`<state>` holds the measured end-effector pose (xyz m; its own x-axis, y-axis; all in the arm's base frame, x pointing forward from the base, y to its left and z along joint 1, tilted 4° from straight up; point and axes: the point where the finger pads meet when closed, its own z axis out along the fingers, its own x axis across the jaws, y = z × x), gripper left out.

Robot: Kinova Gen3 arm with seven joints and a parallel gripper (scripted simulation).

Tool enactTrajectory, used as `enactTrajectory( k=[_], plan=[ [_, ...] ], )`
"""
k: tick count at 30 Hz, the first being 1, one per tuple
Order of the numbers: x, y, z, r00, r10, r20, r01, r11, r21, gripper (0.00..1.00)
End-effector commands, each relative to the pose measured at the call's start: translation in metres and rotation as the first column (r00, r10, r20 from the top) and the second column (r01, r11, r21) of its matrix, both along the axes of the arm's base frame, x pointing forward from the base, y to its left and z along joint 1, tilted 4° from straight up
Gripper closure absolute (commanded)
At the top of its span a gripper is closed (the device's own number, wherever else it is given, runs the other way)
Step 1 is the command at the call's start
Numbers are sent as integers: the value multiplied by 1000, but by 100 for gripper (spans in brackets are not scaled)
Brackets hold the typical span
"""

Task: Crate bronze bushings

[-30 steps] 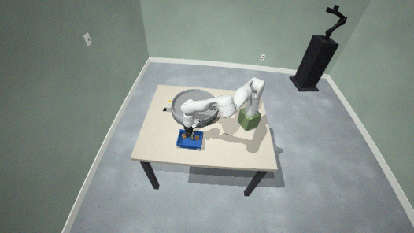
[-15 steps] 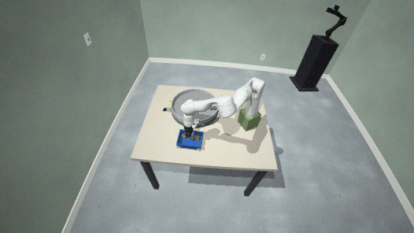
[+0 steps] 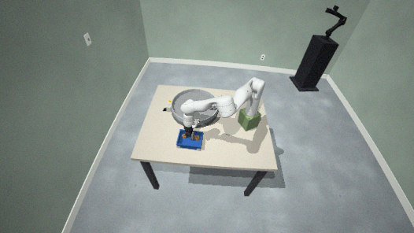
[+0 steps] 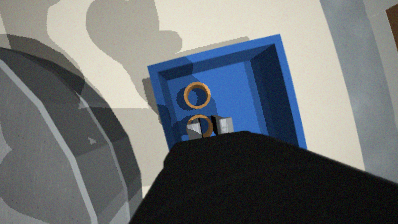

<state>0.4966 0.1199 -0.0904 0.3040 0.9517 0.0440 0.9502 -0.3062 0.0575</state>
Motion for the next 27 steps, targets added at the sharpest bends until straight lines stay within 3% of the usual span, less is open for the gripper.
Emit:
enactTrajectory(
  k=[1, 27],
  plan=[
    [1, 0, 1, 1000, 0, 2, 0, 1000, 1, 58],
    [0, 1, 13, 1000, 0, 2, 0, 1000, 1, 58]
  ],
)
